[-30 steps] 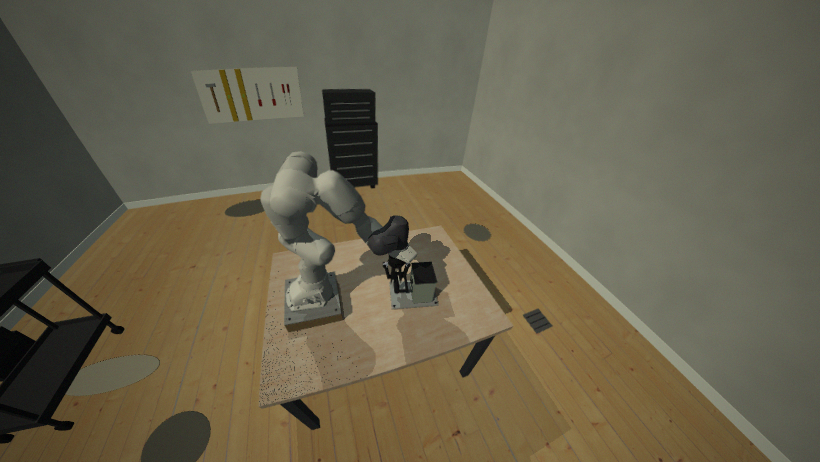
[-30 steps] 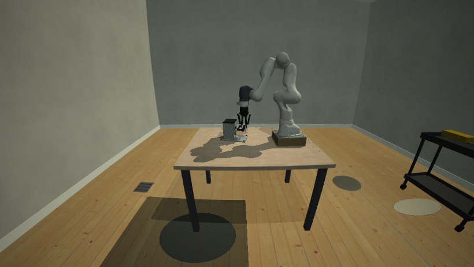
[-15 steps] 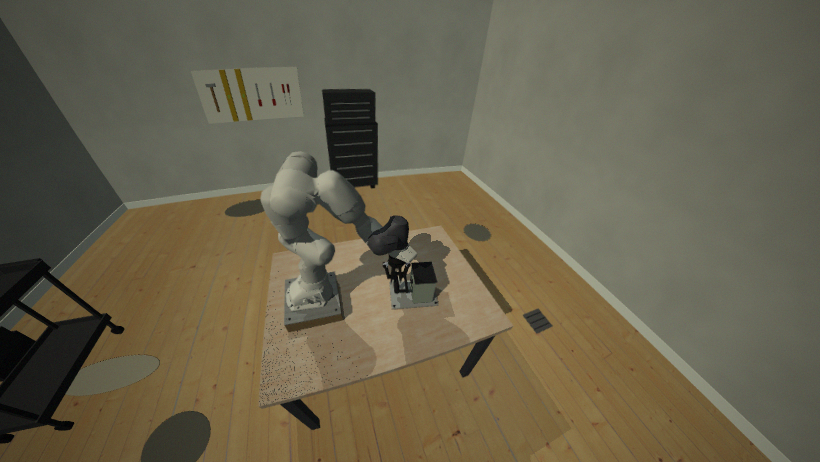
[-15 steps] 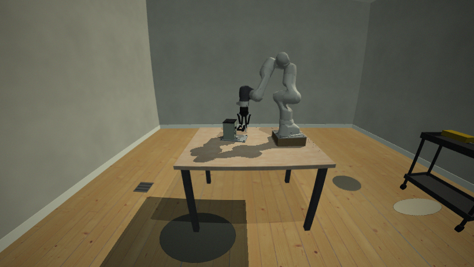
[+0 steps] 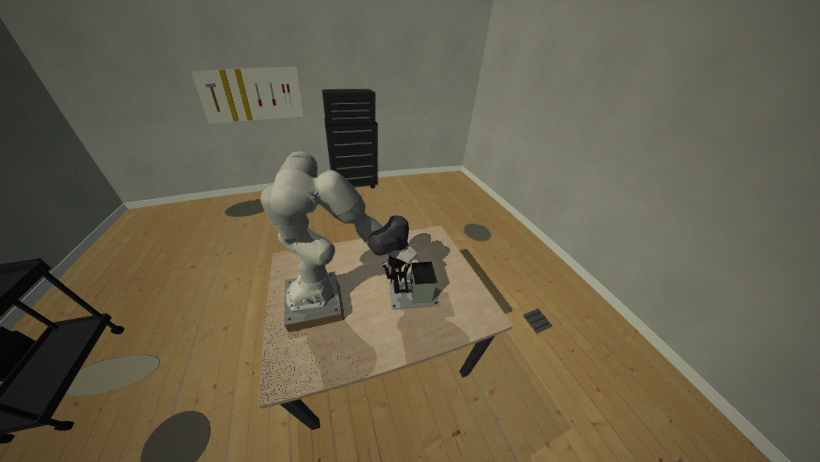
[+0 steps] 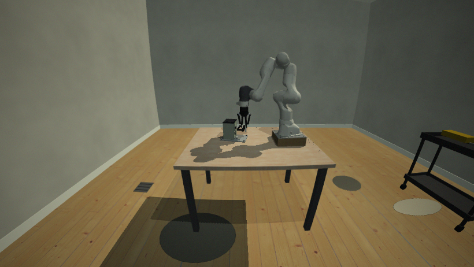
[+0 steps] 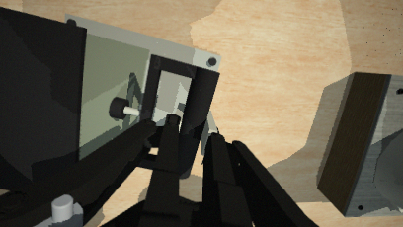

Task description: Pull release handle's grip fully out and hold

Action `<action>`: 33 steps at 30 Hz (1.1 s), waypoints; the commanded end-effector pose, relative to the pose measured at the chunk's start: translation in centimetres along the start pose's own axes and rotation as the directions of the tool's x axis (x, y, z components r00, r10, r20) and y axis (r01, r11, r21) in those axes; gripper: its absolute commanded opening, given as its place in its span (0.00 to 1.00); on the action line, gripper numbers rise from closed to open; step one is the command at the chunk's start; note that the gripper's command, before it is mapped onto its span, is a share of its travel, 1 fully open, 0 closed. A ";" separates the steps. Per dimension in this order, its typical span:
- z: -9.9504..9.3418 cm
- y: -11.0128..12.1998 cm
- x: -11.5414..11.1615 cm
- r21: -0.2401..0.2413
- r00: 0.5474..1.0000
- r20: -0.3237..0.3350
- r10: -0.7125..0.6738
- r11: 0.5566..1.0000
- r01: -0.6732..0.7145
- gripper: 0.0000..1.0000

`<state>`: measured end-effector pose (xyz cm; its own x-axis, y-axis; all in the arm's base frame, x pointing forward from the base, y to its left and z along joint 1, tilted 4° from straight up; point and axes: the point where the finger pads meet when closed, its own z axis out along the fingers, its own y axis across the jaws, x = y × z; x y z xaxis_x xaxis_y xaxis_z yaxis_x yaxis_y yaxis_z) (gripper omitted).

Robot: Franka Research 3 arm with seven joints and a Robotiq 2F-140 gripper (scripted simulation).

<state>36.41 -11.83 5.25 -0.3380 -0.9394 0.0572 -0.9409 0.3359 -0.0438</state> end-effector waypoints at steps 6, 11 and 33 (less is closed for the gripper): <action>0.0 0.5 0.0 0.001 1.000 0.001 -0.005 1.000 0.005 0.00; 0.0 1.1 0.0 0.001 1.000 0.001 -0.005 1.000 0.005 0.00; 0.0 5.2 0.0 0.001 1.000 0.001 -0.005 1.000 0.005 0.00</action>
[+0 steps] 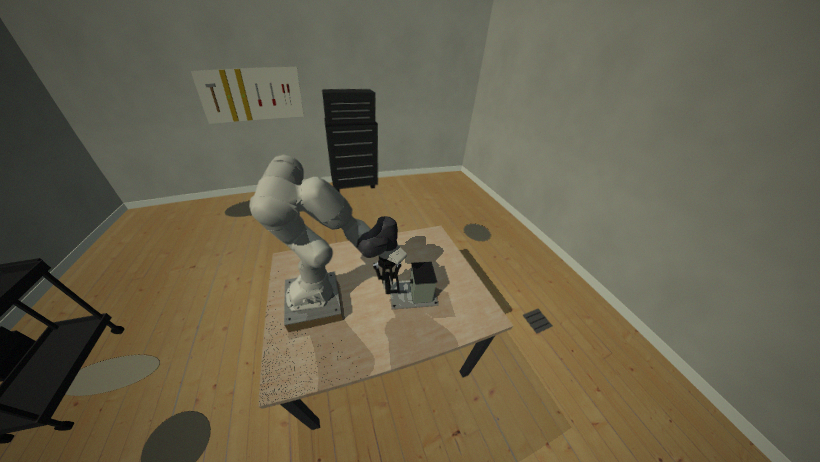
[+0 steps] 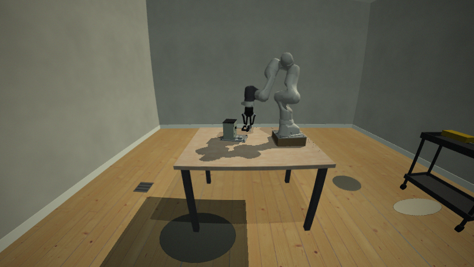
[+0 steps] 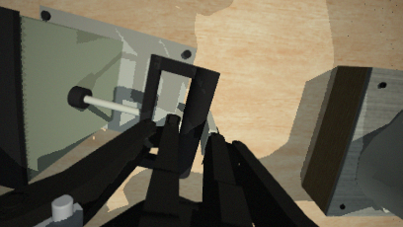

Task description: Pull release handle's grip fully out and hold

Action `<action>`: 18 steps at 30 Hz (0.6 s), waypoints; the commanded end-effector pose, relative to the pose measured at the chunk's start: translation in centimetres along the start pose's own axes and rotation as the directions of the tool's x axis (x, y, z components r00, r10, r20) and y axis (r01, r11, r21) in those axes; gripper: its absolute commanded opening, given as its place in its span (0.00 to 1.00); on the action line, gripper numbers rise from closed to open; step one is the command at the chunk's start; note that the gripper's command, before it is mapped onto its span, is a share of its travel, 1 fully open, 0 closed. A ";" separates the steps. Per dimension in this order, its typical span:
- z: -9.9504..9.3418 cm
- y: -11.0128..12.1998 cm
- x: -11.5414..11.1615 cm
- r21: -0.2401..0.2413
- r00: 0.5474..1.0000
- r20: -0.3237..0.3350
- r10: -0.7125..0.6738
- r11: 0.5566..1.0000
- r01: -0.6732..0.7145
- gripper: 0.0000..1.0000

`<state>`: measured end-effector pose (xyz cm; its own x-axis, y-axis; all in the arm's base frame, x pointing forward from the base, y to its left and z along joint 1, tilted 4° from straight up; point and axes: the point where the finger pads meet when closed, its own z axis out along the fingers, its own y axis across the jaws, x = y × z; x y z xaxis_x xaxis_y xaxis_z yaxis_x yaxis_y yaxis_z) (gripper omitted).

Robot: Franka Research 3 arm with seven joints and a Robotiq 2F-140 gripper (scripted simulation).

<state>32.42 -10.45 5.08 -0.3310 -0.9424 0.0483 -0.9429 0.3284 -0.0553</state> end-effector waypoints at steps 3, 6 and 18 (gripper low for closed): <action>0.0 1.3 0.0 -0.011 1.000 -0.008 0.002 1.000 -0.002 0.00; 0.0 1.5 0.0 -0.011 1.000 -0.008 0.002 1.000 -0.002 0.00; 0.0 1.6 0.0 -0.011 1.000 -0.008 0.002 1.000 -0.002 0.00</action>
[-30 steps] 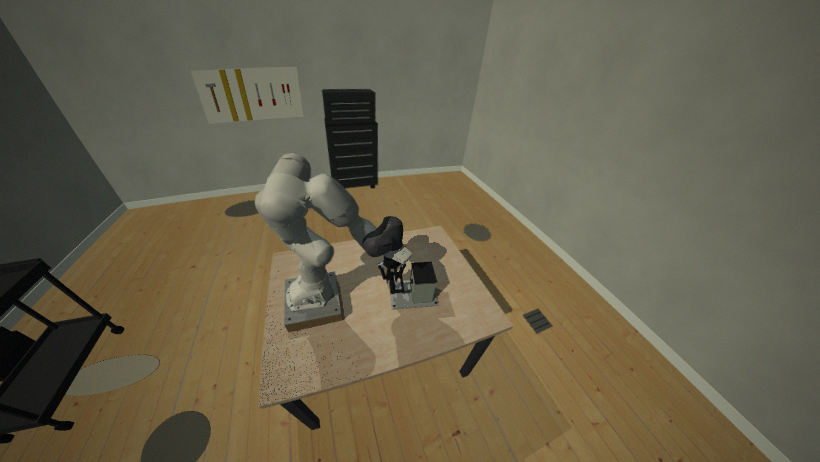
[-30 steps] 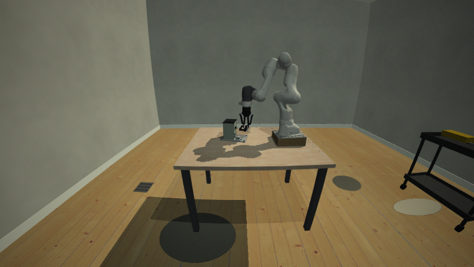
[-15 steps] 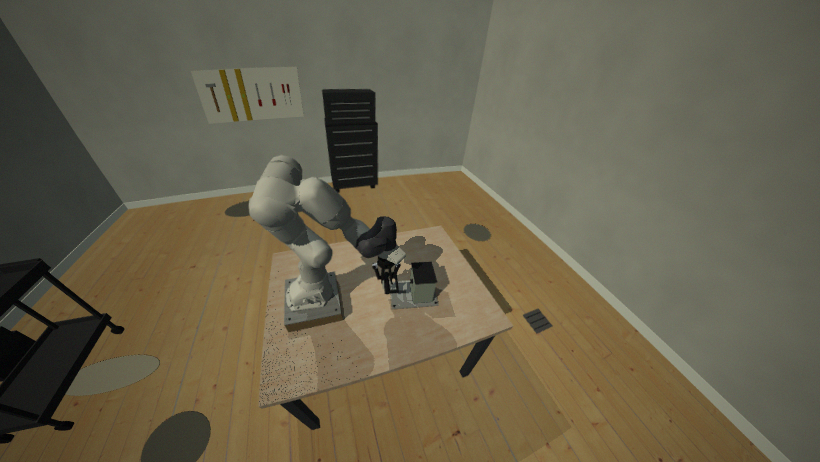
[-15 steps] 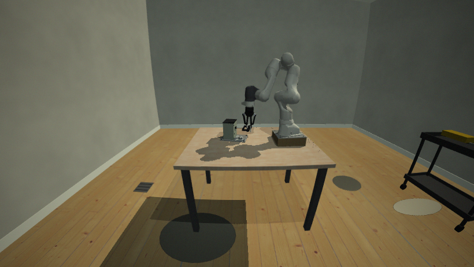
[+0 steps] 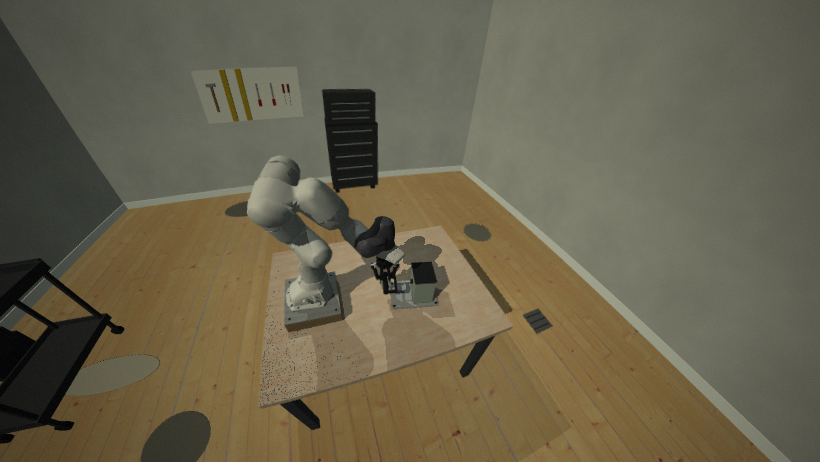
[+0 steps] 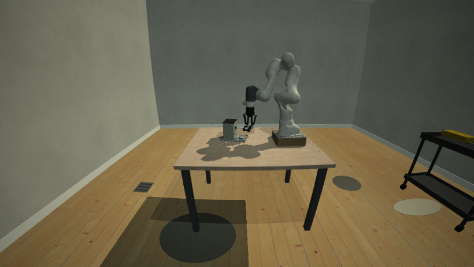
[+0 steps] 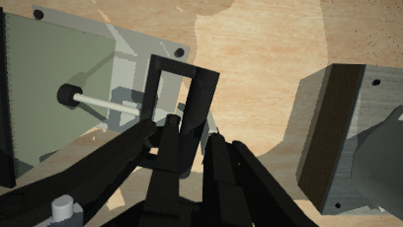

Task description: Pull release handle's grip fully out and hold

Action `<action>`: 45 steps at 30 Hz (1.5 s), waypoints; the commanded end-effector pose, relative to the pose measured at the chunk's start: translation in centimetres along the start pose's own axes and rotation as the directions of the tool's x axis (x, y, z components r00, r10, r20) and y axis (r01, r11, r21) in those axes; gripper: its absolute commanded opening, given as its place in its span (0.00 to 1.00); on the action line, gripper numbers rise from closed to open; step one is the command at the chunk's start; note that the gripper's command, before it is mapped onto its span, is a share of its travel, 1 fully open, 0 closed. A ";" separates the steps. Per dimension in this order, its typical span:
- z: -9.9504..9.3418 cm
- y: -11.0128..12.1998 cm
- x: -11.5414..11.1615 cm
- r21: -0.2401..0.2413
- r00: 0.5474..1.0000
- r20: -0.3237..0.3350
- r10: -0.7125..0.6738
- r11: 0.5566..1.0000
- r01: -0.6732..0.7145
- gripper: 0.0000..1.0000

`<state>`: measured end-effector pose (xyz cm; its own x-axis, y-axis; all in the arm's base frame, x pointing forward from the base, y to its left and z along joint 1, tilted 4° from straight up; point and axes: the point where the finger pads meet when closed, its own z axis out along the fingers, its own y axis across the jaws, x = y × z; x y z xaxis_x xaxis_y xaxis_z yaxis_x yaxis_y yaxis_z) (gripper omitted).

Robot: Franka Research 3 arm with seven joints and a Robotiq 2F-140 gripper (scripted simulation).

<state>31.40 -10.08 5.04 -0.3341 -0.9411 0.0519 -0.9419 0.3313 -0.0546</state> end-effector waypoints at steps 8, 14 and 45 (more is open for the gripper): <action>0.1 0.5 0.0 -0.010 1.000 -0.004 -0.001 1.000 0.001 0.00; 0.1 0.5 0.0 -0.010 1.000 -0.004 -0.001 1.000 0.001 0.00; 0.1 1.0 0.0 -0.010 1.000 -0.004 -0.001 1.000 0.001 0.00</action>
